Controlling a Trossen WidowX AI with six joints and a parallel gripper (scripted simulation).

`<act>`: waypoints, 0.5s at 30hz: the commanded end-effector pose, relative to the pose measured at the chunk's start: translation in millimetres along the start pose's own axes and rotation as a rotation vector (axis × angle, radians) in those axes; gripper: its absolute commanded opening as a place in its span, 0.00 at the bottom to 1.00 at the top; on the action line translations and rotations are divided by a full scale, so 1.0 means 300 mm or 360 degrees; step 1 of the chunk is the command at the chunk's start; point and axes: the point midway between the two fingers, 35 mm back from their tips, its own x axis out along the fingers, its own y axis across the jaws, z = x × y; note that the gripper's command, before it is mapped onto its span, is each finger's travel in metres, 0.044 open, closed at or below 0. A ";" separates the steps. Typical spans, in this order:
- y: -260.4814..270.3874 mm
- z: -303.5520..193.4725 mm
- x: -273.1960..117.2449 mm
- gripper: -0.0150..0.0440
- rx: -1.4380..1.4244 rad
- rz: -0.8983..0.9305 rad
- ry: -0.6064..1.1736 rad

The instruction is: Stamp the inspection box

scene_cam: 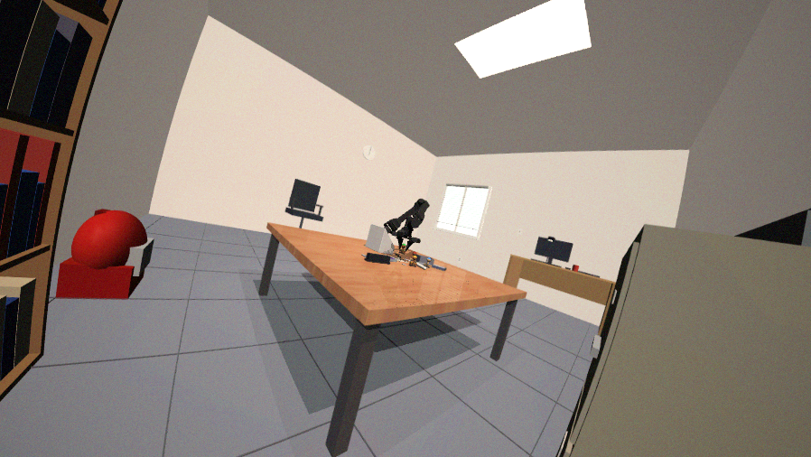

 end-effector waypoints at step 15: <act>0.005 0.000 -0.089 0.25 -0.0019 0.0006 -0.0016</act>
